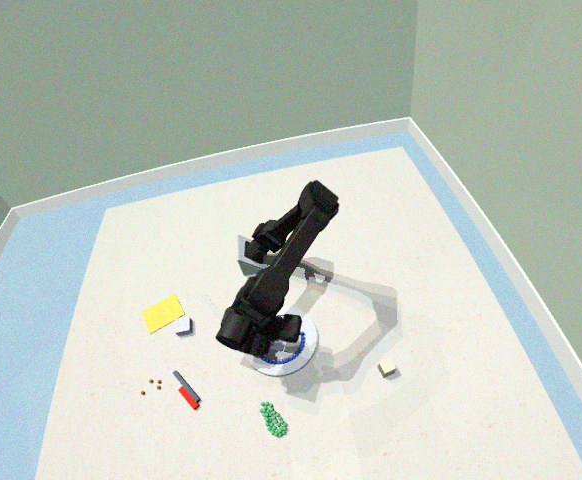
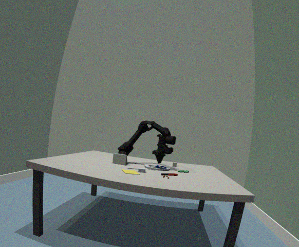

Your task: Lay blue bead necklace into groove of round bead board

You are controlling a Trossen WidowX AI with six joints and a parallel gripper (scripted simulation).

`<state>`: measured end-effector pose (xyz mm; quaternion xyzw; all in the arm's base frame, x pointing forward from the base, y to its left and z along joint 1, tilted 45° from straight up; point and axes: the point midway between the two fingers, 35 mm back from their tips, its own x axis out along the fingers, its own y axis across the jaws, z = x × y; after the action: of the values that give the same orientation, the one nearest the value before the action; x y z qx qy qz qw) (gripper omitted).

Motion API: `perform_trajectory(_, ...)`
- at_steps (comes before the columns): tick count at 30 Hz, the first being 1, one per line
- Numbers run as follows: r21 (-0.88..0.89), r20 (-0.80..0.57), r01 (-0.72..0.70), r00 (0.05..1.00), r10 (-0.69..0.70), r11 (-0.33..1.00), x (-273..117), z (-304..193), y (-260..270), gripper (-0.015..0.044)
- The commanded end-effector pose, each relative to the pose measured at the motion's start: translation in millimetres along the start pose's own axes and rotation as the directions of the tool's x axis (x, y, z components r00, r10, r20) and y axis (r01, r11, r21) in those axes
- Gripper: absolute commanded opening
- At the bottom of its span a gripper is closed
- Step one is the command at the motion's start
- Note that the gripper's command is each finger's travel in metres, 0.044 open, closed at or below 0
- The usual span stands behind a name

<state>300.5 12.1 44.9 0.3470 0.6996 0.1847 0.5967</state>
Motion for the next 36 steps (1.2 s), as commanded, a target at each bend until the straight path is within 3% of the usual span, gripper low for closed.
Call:
perform_trajectory(1,0.491,0.000,0.008,1.000,-0.009,0.871,-8.7,12.8,-26.9,0.0120)
perform_trajectory(36,0.489,0.002,0.006,1.000,-0.008,0.872,26.0,13.5,-27.0,0.0120)
